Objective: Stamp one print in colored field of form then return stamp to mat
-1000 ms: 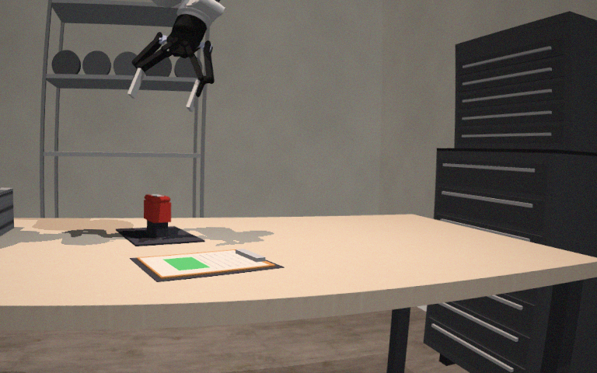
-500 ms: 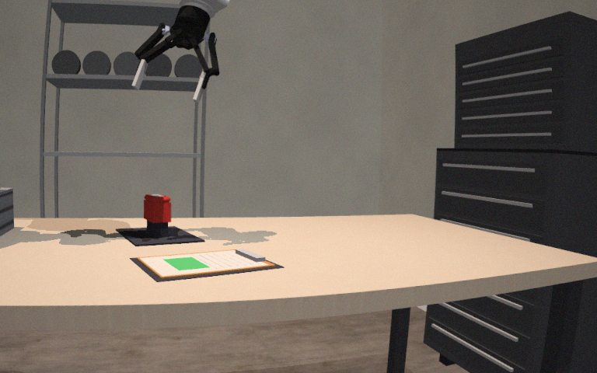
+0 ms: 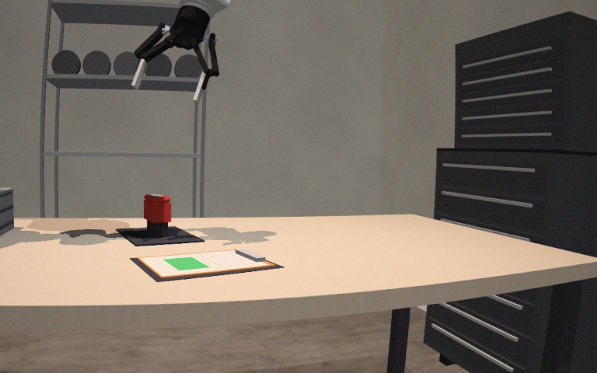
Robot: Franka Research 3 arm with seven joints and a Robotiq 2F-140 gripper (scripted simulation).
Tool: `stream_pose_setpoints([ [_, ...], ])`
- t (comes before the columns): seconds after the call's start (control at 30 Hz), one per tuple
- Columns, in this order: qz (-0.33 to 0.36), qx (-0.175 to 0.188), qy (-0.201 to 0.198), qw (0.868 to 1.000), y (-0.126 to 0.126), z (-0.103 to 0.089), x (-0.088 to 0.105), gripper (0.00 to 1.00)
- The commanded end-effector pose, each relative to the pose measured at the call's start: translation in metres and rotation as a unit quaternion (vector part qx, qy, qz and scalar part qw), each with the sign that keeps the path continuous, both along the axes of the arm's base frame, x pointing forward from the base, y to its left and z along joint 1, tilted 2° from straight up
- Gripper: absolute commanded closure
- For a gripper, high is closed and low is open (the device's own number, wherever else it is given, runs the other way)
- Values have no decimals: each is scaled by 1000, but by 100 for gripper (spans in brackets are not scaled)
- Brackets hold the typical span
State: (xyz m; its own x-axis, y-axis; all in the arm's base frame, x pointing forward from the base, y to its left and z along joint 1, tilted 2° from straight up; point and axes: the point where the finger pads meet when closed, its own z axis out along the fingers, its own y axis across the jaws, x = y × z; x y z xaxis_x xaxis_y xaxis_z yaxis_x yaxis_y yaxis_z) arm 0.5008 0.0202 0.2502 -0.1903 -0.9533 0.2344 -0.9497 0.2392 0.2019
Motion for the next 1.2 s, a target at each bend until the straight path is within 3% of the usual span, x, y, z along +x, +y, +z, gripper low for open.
stream_pose_setpoints([
  [0.0, 5, 3, 2, 1000, 0, 0, 0, 0],
  [0.07, 5, 3, 2, 1000, 0, 0, 0, 0],
  [0.1, 58, 28, -2, 998, -1, 19, 9, 0],
  [0.97, 58, 28, -2, 998, -1, 19, 9, 0],
  [1.0, 114, 52, -7, 992, -3, 39, 18, 0],
  [1.17, 114, 52, -7, 992, -3, 39, 18, 0],
])
